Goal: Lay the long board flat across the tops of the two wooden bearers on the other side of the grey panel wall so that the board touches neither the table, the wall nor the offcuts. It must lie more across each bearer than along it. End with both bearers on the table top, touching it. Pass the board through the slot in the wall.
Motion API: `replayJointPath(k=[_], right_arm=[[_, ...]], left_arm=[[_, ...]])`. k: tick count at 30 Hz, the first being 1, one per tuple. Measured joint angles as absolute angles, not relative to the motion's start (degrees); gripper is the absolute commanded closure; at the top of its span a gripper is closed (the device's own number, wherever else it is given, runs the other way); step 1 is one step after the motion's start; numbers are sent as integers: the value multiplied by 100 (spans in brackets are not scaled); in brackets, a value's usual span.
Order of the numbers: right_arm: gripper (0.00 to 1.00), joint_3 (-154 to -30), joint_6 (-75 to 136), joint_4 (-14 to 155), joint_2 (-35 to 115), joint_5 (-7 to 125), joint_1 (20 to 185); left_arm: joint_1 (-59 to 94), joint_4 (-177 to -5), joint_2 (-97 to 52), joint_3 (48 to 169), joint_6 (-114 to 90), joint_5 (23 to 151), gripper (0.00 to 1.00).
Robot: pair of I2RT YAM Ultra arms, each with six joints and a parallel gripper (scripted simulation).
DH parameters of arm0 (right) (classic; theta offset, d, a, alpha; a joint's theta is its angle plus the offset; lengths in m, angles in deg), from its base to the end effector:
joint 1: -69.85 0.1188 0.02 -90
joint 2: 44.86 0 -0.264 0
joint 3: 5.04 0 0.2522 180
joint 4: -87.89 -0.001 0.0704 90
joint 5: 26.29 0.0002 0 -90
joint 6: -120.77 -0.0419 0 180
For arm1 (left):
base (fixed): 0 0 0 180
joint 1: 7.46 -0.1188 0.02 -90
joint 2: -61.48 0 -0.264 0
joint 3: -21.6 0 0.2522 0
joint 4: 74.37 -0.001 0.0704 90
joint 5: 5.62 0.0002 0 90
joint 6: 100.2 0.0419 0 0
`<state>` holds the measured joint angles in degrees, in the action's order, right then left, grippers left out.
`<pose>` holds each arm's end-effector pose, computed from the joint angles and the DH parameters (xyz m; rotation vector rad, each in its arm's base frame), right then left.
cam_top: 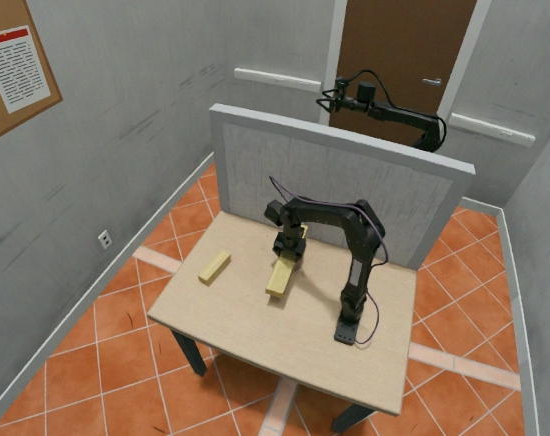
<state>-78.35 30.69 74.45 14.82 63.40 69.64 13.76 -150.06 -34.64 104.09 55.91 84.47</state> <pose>0.2441 0.0003 0.4063 -0.0003 1.5675 0.0025 0.2748 -0.1057 0.2096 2.1611 2.2642 0.0048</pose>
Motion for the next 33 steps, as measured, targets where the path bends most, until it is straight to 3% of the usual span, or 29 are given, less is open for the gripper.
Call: replayJointPath(k=[33], right_arm=[[0, -7835, 3069, 7445, 1482, 6340, 6964]], left_arm=[[949, -14280, -4430, 10630, 6277, 8458, 100]])
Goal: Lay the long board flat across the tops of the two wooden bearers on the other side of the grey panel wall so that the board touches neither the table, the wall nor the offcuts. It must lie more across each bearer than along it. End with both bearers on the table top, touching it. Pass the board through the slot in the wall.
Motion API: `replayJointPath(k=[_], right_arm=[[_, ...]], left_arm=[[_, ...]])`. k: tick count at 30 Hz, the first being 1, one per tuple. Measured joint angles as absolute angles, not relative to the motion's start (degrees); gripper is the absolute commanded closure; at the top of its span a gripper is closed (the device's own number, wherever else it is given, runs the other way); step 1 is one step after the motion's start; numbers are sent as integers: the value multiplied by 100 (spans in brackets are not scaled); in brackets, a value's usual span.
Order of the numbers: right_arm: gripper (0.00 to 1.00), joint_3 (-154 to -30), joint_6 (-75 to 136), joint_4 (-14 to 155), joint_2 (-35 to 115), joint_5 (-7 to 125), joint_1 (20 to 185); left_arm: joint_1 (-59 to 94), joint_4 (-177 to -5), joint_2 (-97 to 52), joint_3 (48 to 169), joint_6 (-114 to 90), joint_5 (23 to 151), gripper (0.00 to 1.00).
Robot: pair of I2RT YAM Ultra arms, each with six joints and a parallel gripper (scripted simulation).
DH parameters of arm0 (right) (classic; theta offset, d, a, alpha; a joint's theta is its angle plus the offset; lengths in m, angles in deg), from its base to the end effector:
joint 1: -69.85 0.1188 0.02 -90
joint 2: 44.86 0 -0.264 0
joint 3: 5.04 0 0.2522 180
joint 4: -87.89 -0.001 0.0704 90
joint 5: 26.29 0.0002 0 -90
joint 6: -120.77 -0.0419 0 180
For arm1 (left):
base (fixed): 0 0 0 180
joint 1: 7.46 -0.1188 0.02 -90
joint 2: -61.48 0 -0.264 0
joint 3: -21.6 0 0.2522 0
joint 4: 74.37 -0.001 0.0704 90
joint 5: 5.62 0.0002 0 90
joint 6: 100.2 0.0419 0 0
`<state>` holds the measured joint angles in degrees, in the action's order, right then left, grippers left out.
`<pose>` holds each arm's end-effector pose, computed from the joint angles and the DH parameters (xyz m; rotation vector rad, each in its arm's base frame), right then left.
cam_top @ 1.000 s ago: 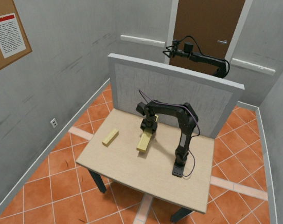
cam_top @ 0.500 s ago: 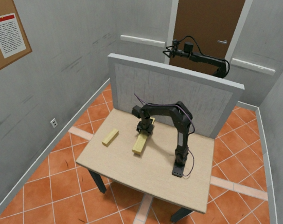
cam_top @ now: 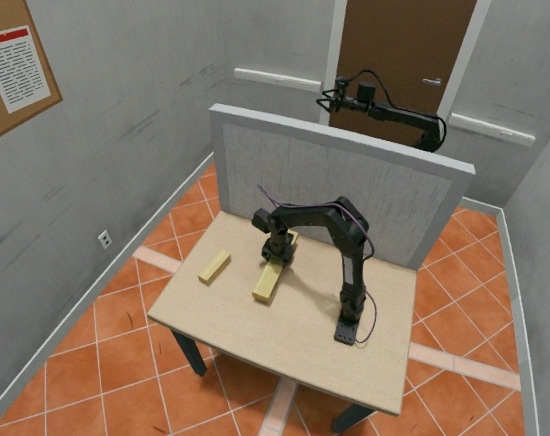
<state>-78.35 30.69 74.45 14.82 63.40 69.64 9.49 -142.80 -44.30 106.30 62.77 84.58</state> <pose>0.2441 0.0003 0.4063 -0.0003 1.5675 0.0025 0.3139 -0.0948 0.1698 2.2134 2.2165 0.0015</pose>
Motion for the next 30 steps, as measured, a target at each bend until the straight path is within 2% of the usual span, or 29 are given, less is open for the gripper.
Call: replayJointPath(k=[30], right_arm=[[0, -7835, 3069, 7445, 1482, 6340, 6964]], left_arm=[[923, -14024, -4539, 10427, 6259, 8465, 100]])
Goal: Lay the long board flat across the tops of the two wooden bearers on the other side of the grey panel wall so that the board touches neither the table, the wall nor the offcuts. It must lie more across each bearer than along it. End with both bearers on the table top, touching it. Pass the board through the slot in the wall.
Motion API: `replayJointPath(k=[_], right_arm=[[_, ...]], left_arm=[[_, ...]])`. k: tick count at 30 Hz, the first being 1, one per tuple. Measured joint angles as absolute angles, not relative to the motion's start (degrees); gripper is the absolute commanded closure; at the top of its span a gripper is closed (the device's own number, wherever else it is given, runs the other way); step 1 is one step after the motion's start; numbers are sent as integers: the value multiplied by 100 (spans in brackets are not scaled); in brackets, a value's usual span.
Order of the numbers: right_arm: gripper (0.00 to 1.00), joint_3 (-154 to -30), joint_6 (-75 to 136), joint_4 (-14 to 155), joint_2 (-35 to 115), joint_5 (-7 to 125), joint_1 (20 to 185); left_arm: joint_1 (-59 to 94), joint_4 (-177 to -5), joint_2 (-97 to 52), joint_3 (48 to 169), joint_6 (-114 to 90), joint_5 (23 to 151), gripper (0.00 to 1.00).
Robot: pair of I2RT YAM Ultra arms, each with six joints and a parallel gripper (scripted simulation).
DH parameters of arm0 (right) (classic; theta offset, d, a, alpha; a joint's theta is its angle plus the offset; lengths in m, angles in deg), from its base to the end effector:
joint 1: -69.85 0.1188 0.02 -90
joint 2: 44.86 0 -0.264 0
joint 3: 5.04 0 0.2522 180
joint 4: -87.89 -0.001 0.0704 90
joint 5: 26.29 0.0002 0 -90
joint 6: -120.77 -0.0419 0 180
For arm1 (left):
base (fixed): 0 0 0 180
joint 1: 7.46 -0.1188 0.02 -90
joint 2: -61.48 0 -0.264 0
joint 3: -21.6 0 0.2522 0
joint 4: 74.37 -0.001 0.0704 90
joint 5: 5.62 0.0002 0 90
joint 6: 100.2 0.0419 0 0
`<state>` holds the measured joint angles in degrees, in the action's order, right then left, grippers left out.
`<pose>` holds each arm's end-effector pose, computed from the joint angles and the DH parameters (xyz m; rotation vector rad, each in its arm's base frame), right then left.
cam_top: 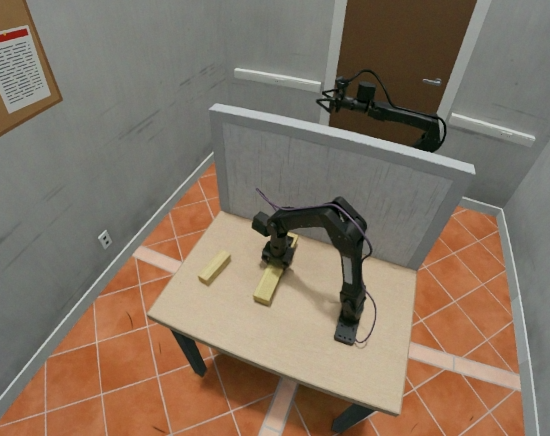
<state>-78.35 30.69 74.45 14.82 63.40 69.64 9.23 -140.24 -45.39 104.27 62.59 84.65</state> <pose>0.2441 0.0003 0.4063 -0.0003 1.5675 0.0025 0.3128 -0.0929 0.1558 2.2105 2.2307 -0.0074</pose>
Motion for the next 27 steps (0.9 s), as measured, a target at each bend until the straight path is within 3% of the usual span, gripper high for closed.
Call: replayJointPath(k=[25, 26, 27], right_arm=[[0, -7835, 3069, 7445, 1482, 6340, 6964], [0, -7835, 3069, 7445, 1482, 6340, 6964], [0, -7835, 3069, 7445, 1482, 6340, 6964]], left_arm=[[941, -13614, -4720, 10219, 6251, 8454, 100], [943, -13603, -4718, 10213, 6251, 8452, 26], [943, -13600, -4716, 10210, 6251, 8452, 26]])
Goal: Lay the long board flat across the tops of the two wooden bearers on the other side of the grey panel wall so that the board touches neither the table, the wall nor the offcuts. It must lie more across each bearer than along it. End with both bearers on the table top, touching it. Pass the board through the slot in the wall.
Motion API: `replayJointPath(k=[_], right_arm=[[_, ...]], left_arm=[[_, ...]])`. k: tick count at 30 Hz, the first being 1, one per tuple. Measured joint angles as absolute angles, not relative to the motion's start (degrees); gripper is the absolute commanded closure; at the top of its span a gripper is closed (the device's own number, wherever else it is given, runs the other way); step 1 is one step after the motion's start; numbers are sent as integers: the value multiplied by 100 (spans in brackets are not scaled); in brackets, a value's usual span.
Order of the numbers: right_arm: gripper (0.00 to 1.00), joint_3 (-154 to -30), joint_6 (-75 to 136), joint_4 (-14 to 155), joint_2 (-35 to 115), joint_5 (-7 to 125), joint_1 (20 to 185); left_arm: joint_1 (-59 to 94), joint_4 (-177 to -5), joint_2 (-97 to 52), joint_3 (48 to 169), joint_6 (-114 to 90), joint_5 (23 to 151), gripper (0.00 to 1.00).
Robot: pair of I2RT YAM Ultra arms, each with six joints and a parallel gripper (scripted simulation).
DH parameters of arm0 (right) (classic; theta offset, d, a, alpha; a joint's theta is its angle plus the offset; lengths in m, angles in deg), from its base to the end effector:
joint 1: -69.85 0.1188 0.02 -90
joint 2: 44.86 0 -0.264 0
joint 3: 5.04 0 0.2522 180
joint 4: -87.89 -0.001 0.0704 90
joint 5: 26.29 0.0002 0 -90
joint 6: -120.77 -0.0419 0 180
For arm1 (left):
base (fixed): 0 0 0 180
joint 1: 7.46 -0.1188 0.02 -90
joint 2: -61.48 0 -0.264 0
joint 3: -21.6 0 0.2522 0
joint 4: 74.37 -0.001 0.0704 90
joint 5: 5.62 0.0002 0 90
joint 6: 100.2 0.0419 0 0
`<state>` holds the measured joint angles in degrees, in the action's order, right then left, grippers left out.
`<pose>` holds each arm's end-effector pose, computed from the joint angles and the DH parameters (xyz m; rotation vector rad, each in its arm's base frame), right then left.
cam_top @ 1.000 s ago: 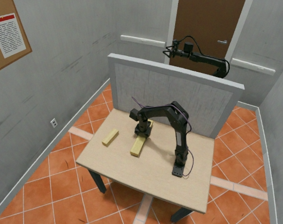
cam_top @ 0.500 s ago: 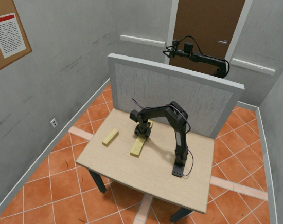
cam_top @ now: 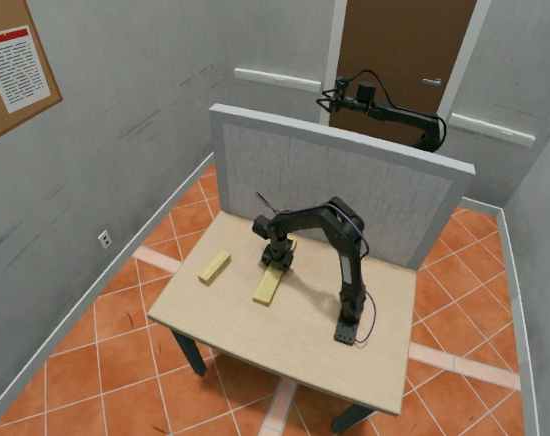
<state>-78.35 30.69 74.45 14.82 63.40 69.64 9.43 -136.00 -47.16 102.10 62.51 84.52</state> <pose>0.2441 0.0003 0.4063 -0.0003 1.5675 0.0025 0.3132 -0.0942 0.1377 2.2104 2.2258 -0.0004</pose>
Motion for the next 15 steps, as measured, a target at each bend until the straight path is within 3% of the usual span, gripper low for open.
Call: replayJointPath(k=[15], right_arm=[[0, -7835, 3069, 7445, 1482, 6340, 6964]], left_arm=[[973, -13600, -4714, 10210, 6248, 8452, 26]])
